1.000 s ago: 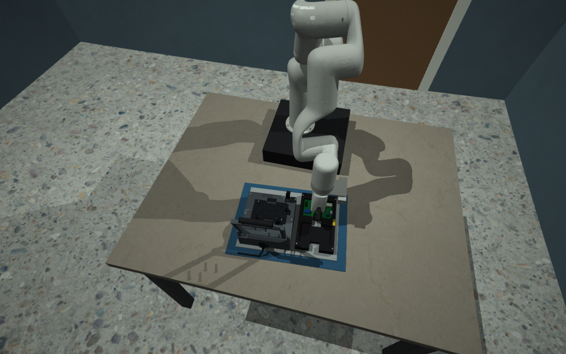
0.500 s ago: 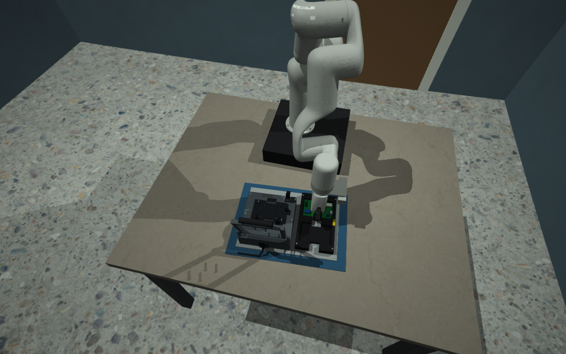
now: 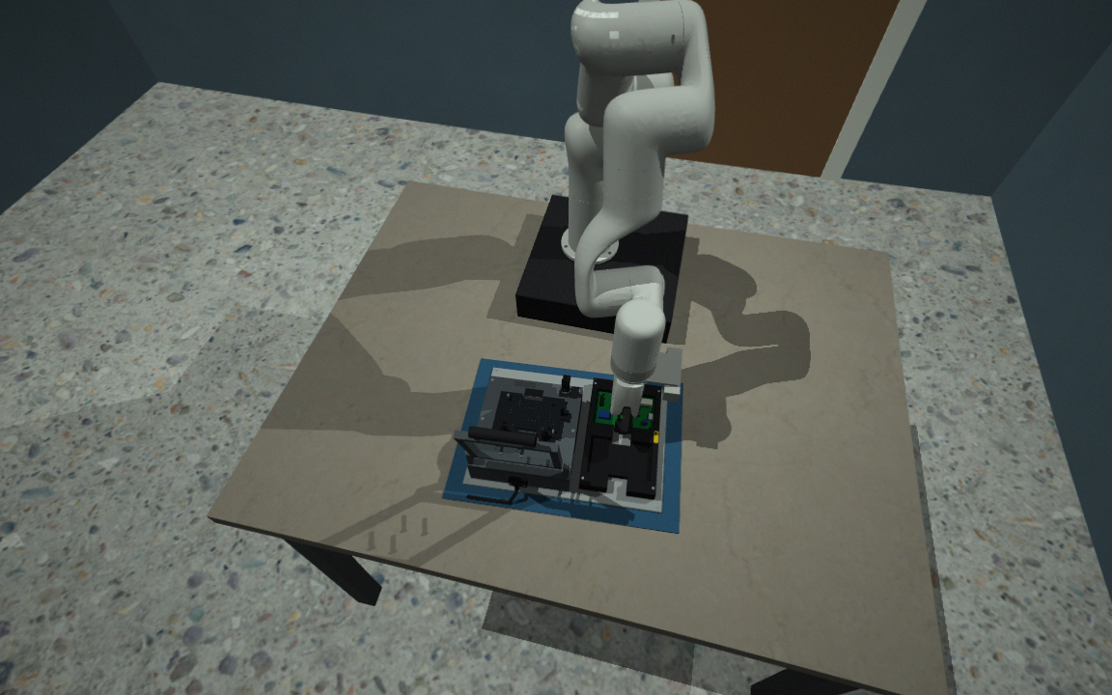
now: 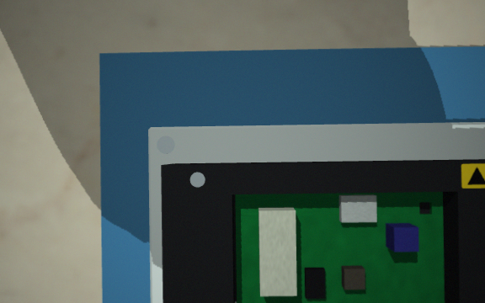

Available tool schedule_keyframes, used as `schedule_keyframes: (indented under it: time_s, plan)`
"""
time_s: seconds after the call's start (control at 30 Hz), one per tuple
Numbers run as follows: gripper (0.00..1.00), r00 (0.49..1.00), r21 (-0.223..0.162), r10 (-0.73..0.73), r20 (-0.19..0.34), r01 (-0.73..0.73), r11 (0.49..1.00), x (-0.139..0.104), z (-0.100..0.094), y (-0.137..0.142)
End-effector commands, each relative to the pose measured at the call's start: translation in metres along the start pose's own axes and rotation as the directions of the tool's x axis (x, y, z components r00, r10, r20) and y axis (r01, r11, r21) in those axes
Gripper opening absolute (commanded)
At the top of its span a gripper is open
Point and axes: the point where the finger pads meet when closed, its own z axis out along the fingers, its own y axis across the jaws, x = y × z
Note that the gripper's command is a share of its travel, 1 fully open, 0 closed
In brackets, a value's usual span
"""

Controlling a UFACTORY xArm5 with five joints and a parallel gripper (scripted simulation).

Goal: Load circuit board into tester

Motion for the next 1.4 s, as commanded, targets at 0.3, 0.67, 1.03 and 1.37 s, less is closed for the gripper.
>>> schedule_keyframes:
  time_s: [0.3,0.67,1.03,1.37]
  plan:
    - [0.79,1.000,-0.004,0.000,-0.001,0.000,1.000,0.000,-0.007,0.002]
    - [0.79,1.000,-0.004,0.000,-0.001,0.000,1.000,0.000,-0.015,0.002]
    - [0.79,1.000,-0.004,0.000,-0.001,0.000,1.000,0.000,-0.024,0.001]
    - [0.79,1.000,-0.004,0.000,-0.001,0.000,1.000,0.000,-0.029,0.001]
